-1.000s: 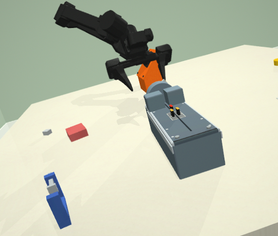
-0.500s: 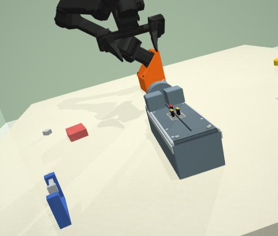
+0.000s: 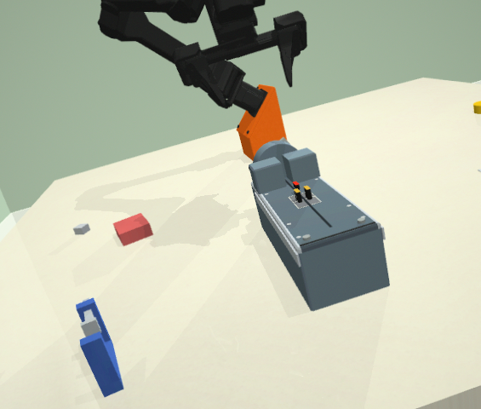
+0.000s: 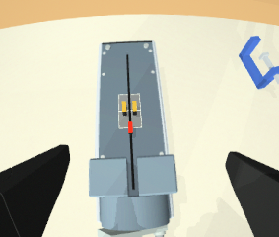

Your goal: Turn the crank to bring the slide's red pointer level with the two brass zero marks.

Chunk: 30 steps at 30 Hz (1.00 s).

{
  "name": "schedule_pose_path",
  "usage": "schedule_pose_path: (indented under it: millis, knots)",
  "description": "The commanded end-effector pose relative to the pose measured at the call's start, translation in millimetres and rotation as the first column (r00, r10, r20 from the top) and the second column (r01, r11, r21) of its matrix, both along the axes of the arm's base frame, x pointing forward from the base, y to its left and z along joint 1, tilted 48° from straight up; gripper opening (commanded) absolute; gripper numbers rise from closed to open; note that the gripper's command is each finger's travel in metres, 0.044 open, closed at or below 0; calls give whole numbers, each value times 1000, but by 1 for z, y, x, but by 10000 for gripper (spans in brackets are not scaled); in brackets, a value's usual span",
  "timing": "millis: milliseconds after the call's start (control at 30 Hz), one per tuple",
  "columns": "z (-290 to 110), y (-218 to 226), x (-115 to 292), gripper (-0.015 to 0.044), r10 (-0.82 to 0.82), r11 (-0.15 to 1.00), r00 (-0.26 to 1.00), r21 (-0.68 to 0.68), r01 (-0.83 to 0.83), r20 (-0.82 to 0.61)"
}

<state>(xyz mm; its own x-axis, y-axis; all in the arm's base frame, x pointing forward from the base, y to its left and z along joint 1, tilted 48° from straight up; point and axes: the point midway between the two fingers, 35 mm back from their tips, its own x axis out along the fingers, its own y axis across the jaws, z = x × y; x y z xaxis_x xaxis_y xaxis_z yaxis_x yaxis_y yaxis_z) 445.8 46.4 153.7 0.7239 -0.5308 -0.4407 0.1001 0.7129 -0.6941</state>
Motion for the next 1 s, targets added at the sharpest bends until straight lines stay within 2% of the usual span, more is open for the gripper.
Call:
schedule_pose_path:
  millis: [0,233,467,967]
  knots:
    - [-3,3,18,440,-28,1000,1000,10,28,14]
    - [-10,5,39,440,-57,998,998,24,56,28]
    - [-44,-33,43,440,-57,998,998,22,56,30]
    - [-45,-34,43,440,-57,998,998,22,56,30]
